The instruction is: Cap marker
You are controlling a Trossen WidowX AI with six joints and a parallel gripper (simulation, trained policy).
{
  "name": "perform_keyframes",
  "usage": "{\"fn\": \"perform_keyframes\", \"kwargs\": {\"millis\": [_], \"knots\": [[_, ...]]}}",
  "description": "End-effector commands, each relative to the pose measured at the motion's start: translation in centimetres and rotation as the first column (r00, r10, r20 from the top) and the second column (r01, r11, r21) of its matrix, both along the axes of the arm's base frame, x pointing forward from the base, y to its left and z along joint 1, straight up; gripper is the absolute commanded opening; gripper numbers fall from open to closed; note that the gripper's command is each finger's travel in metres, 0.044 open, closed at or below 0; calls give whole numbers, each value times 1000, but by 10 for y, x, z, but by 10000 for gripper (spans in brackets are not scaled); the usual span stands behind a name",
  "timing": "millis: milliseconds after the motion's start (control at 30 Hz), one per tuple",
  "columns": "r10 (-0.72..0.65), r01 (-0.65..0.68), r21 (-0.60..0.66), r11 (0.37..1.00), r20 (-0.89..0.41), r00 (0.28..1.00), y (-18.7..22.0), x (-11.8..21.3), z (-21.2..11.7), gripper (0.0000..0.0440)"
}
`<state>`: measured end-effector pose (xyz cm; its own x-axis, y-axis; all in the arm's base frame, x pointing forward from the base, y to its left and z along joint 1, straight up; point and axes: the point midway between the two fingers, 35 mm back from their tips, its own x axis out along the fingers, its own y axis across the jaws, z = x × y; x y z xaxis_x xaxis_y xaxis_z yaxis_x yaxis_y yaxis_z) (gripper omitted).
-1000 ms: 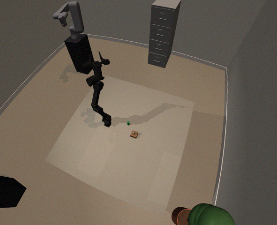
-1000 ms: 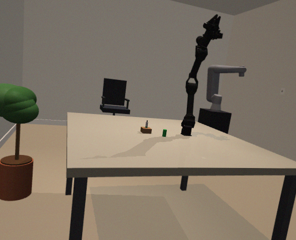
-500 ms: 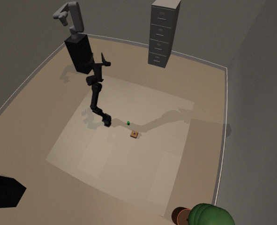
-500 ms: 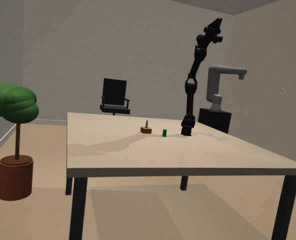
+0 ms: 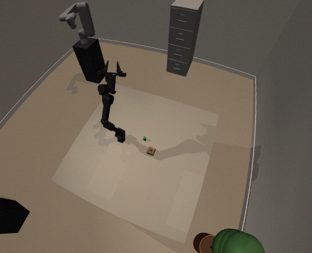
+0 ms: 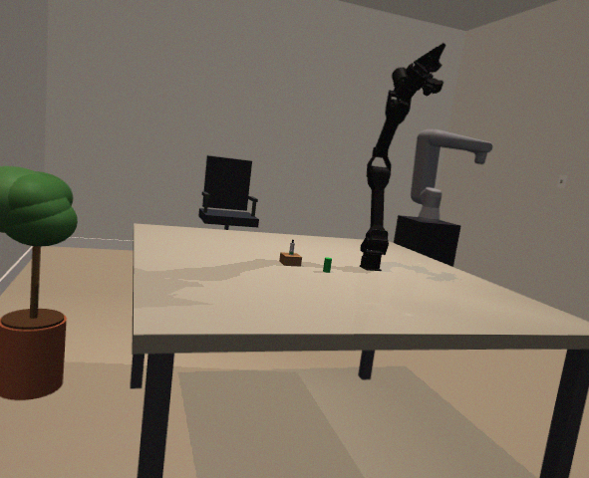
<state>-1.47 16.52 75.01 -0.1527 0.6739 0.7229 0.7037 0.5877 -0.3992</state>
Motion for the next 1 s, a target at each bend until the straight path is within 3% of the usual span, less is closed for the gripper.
{"fn": "perform_keyframes", "kwargs": {"millis": [0,967], "knots": [[11,-12,-51,999,-9,1000,7,0,-9,301],[30,-69,-423,904,-100,995,47,3,-84,303]]}}
